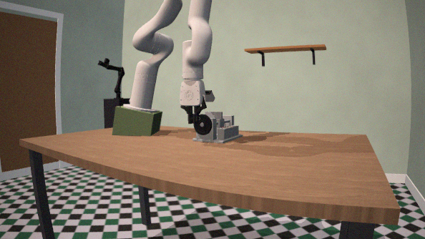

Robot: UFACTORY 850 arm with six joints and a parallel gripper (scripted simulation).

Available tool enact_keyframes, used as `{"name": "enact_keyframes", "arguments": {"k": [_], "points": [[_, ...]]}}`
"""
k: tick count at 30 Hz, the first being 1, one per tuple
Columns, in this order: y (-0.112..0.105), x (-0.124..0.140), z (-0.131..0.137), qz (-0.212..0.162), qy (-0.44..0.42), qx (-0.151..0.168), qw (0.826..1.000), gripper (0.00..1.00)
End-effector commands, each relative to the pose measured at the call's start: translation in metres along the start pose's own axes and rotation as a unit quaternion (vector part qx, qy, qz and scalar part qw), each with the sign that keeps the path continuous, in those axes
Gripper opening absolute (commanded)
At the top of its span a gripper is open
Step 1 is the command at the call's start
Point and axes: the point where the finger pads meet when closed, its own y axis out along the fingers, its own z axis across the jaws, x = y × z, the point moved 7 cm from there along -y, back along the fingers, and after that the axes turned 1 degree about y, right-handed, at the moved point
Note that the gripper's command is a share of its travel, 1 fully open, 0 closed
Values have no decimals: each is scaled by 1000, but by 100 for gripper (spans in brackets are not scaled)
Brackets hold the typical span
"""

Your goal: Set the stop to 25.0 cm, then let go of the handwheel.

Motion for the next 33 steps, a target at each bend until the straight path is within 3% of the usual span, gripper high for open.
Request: {"name": "enact_keyframes", "arguments": {"k": [1,24,33], "points": [[-3,0,6,3,0,-2,1000,6],[-3,0,28,3,0,-2,1000,6],[14,0,45,3,0,-2,1000,6]]}}
